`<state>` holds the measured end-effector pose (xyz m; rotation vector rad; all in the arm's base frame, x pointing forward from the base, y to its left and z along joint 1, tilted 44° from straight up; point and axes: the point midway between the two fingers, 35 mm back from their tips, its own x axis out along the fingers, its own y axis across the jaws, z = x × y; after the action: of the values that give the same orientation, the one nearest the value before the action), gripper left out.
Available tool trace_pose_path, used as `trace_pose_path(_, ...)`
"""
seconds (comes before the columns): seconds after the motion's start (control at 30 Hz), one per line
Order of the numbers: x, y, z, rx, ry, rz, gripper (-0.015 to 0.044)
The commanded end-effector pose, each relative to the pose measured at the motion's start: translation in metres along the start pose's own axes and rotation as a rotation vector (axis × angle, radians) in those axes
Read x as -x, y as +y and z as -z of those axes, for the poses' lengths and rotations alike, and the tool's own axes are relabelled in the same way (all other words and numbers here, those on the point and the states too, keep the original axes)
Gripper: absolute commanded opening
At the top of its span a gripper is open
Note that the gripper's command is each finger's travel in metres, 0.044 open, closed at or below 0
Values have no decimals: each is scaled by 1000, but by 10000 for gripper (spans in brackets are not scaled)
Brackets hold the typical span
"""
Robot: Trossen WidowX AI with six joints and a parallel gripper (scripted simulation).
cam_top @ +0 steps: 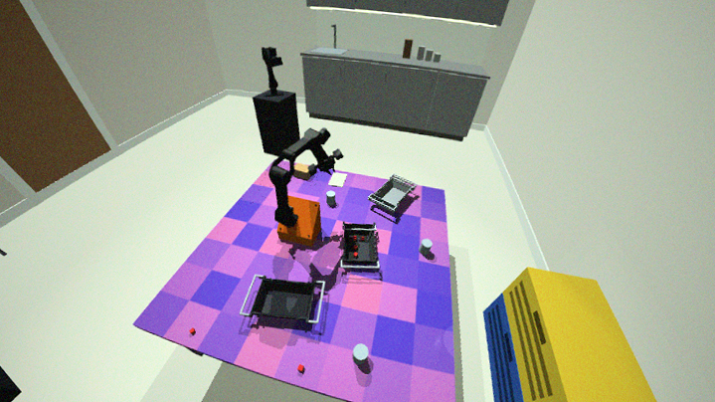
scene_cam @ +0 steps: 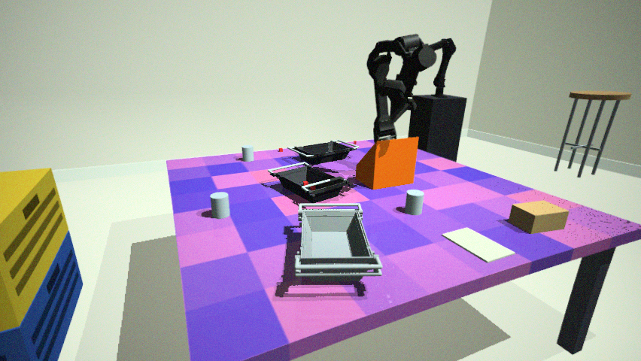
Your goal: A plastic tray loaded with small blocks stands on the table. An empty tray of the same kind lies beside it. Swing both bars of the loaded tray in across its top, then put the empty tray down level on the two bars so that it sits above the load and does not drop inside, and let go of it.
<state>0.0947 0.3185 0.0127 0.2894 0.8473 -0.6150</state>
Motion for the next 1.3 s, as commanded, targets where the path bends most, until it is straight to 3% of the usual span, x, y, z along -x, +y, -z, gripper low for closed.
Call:
trace_pose_path(0.0, -24, 32, -52, -238, 16, 48, 86)
trace_pose_path(0.43, -119, 51, -229, -1000, -56, 219, 86)
trace_pose_path(0.87, -206, -48, -406, -1765, -356, 362, 86)
trace_pose_path(1.27, -218, -69, -424, -1851, -406, 376, 86)
